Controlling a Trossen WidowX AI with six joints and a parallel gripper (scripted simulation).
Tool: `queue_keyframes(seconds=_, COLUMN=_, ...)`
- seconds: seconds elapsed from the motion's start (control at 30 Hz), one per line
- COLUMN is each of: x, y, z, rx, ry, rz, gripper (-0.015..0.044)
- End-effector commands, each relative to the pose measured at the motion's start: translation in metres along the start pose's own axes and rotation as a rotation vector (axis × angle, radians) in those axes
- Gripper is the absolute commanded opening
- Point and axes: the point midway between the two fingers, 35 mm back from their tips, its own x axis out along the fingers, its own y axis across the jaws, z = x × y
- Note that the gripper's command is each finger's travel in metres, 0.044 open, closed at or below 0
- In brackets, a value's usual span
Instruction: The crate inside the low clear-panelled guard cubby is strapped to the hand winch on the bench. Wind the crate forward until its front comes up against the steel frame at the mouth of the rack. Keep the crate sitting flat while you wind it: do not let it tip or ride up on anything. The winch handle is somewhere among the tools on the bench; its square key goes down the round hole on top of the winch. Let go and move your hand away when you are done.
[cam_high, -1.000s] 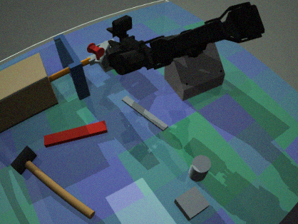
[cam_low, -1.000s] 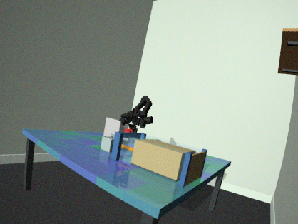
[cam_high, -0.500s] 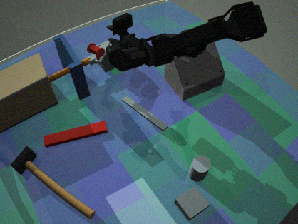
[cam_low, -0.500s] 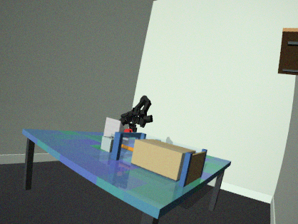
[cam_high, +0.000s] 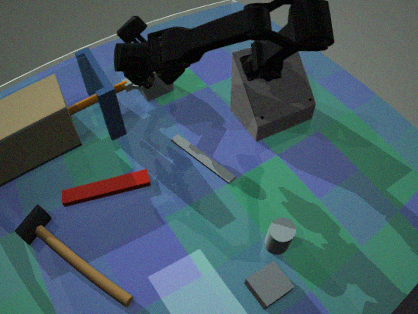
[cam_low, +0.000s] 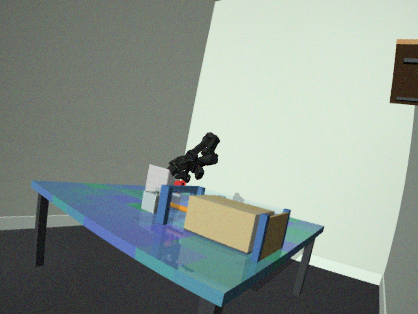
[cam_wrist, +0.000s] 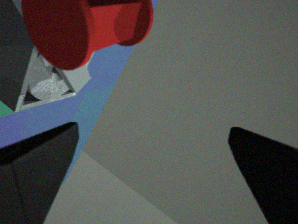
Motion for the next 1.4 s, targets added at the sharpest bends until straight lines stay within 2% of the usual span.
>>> queue_keyframes(seconds=0.0, x=0.016, y=-0.004, z=-0.002, rx=-0.135, ry=-0.002, rz=0.208, gripper=0.044)
queue_keyframes(seconds=0.17, x=0.035, y=-0.013, z=-0.008, rx=-0.283, ry=-0.113, rz=0.508, gripper=0.044)
queue_keyframes(seconds=0.33, x=0.046, y=-0.026, z=-0.016, rx=-0.365, ry=-0.343, rz=0.751, gripper=0.044)
queue_keyframes(seconds=0.47, x=0.051, y=-0.04, z=-0.023, rx=-0.376, ry=-0.592, rz=0.876, gripper=0.044)
queue_keyframes(seconds=0.57, x=0.054, y=-0.051, z=-0.03, rx=-0.359, ry=-0.75, rz=0.911, gripper=0.044)
queue_keyframes(seconds=0.87, x=0.054, y=-0.049, z=-0.03, rx=-0.358, ry=-0.761, rz=0.912, gripper=0.044)
queue_keyframes(seconds=1.03, x=0.075, y=-0.004, z=-0.005, rx=-0.358, ry=-0.764, rz=0.913, gripper=0.044)
queue_keyframes(seconds=1.37, x=0.089, y=0.027, z=0.013, rx=-0.358, ry=-0.765, rz=0.913, gripper=0.044)
